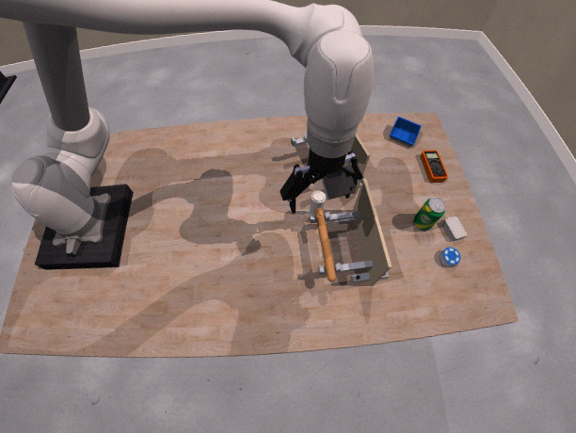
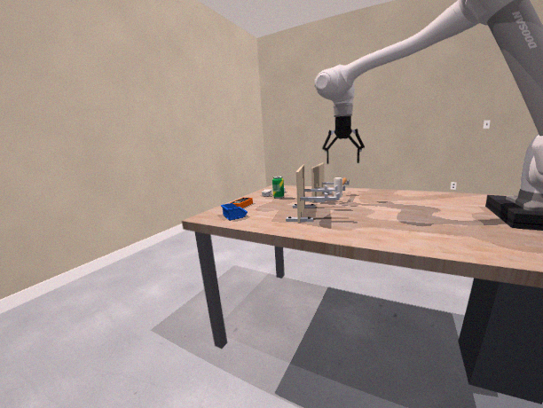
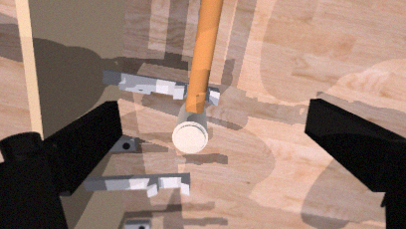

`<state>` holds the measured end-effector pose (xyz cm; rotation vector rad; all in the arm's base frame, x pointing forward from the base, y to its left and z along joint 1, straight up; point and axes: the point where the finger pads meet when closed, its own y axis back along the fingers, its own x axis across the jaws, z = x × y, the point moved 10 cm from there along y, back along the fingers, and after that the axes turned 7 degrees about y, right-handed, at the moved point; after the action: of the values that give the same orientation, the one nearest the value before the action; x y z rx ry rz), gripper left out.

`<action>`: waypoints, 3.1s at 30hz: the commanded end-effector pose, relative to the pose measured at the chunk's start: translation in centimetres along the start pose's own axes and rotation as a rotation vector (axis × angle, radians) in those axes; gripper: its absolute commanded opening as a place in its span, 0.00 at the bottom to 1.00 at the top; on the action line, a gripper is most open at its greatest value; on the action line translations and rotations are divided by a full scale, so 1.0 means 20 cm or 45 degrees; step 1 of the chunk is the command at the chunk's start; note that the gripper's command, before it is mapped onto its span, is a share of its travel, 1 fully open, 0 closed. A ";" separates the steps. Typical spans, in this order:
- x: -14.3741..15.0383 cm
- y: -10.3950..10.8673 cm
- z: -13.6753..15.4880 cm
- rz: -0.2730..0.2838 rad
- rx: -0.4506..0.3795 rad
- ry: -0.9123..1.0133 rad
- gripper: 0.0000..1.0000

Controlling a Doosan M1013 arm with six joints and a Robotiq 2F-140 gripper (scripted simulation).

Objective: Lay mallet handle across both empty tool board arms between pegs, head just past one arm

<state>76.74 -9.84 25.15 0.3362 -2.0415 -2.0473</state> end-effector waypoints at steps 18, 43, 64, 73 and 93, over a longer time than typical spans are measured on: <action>-0.04 -0.59 -0.08 0.001 0.006 -0.232 1.00; -0.03 -0.61 -0.08 0.001 0.006 -0.232 0.10; -0.03 -0.61 -0.08 0.001 0.006 -0.232 0.10; -0.03 -0.14 -0.08 0.001 0.006 -0.232 0.10; -0.36 -0.03 0.89 0.001 0.006 -0.232 0.10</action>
<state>78.10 6.40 24.21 0.1540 -2.1458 -2.1435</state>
